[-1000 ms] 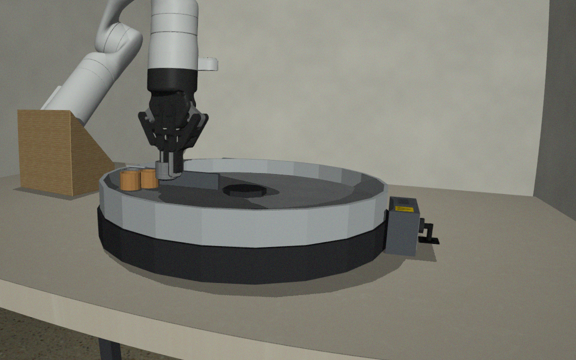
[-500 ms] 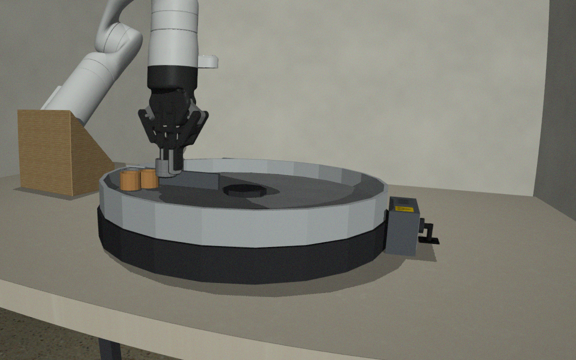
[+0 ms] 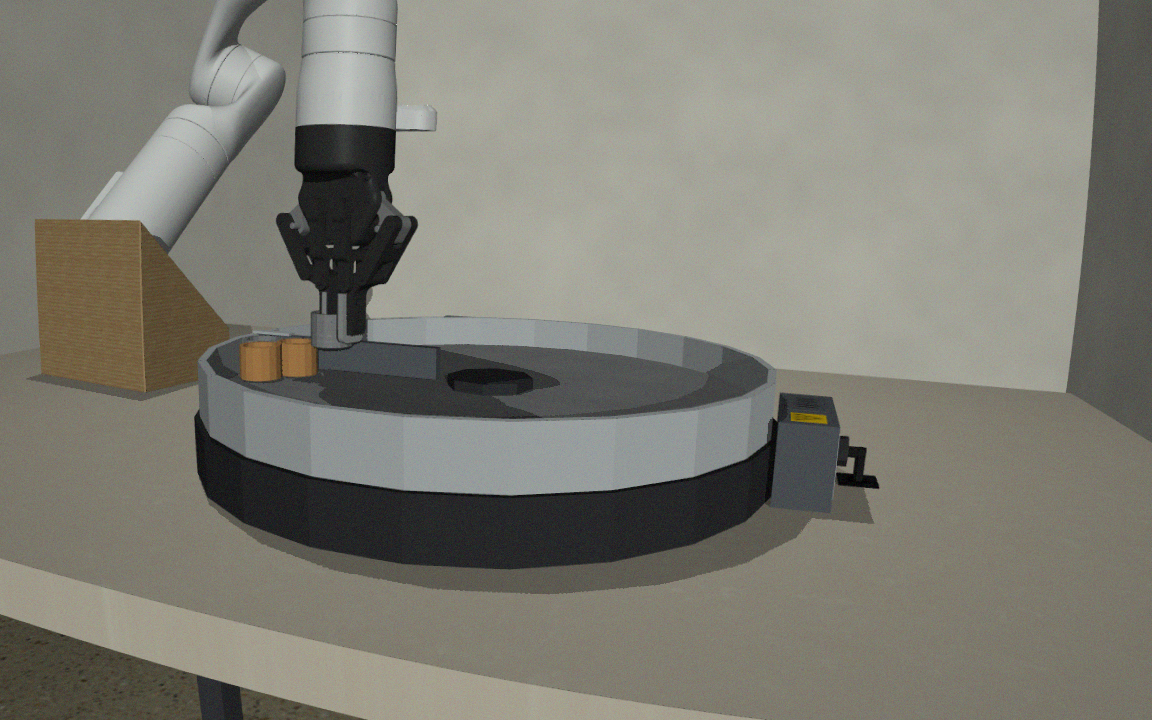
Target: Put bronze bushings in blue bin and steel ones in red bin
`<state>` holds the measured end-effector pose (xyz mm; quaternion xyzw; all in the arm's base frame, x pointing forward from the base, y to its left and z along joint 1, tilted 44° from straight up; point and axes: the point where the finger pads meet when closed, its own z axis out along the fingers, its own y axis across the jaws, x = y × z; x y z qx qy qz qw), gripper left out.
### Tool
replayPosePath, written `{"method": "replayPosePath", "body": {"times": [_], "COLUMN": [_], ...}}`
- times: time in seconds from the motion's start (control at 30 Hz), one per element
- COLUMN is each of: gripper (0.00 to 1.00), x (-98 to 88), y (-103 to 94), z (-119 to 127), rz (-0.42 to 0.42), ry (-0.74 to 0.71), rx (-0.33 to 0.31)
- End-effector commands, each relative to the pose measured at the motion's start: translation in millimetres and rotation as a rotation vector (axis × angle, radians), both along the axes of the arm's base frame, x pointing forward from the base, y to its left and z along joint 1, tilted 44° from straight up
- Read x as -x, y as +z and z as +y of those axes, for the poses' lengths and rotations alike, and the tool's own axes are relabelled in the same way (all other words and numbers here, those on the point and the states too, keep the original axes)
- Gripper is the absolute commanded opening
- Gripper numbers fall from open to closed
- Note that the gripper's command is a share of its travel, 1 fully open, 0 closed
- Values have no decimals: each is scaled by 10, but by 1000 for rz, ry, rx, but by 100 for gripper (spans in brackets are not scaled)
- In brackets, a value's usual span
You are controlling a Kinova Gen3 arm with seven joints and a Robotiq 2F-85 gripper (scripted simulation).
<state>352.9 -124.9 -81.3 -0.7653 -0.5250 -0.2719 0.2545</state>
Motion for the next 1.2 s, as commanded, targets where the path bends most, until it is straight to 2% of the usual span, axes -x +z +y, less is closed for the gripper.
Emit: {"method": "replayPosePath", "body": {"times": [0.0, 0.67, 0.83, 0.93, 1.1, 1.17], "gripper": [0, 0, 0, 0, 0, 0], "x": [0, 5, 42, 42, 79, 79], "y": [13, 40, 216, 216, 393, 393], "z": [-19, -44, -208, -208, -372, -372], "rz": [-1, -1, -1, -1, -1, -1], "ry": [-1, -2, -1, -1, -2, -2], "rx": [2, 2, 2, 2, 2, 2]}}
